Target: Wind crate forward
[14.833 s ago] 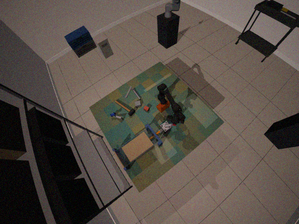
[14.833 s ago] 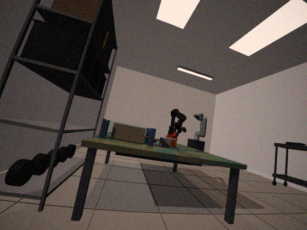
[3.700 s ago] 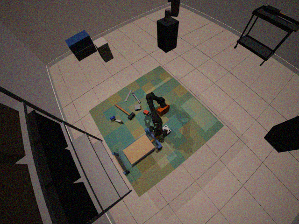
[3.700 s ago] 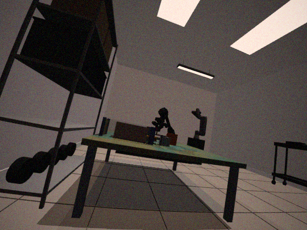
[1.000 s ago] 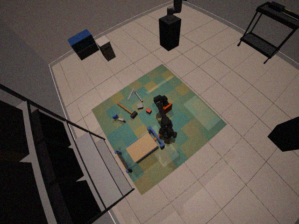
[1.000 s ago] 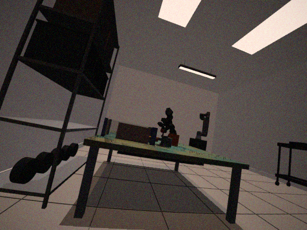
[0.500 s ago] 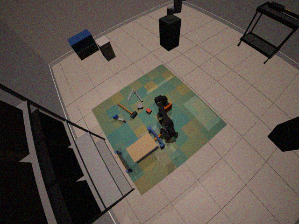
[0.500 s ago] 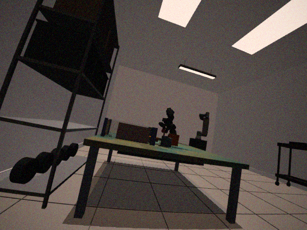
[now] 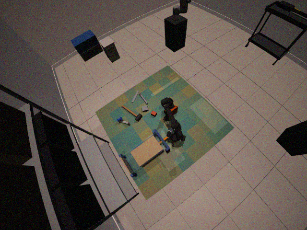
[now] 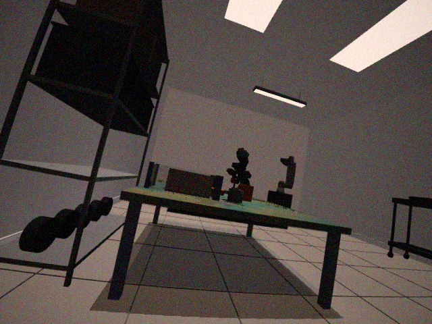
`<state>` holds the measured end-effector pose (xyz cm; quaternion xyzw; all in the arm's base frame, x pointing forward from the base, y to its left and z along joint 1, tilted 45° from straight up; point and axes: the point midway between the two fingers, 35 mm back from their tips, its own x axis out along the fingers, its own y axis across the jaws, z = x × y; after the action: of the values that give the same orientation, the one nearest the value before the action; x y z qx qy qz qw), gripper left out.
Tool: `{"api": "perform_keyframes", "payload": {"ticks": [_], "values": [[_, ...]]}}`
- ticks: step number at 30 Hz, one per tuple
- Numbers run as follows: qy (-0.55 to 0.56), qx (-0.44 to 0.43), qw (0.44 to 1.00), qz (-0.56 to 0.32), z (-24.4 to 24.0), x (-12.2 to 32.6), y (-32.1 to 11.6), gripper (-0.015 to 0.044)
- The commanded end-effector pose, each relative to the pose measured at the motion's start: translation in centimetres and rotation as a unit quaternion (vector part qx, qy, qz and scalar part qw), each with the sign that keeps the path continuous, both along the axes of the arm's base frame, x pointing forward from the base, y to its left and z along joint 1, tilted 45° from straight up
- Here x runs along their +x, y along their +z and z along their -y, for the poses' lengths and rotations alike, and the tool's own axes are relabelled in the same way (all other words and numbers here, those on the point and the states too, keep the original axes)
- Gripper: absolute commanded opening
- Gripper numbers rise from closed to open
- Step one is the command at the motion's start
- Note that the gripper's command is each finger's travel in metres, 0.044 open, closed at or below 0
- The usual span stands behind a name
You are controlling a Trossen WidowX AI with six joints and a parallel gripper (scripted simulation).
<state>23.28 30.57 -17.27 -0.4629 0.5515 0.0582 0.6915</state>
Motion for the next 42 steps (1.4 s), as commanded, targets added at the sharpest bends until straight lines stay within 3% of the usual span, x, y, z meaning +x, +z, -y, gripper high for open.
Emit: {"api": "perform_keyframes", "payload": {"ticks": [1, 42], "values": [[0.002, 0.002, 1.000, -0.024, -0.4, -2.0, -0.8, 0.0000], [0.002, 0.002, 1.000, -0.025, -0.8, -6.3, -1.2, 0.0000]]}}
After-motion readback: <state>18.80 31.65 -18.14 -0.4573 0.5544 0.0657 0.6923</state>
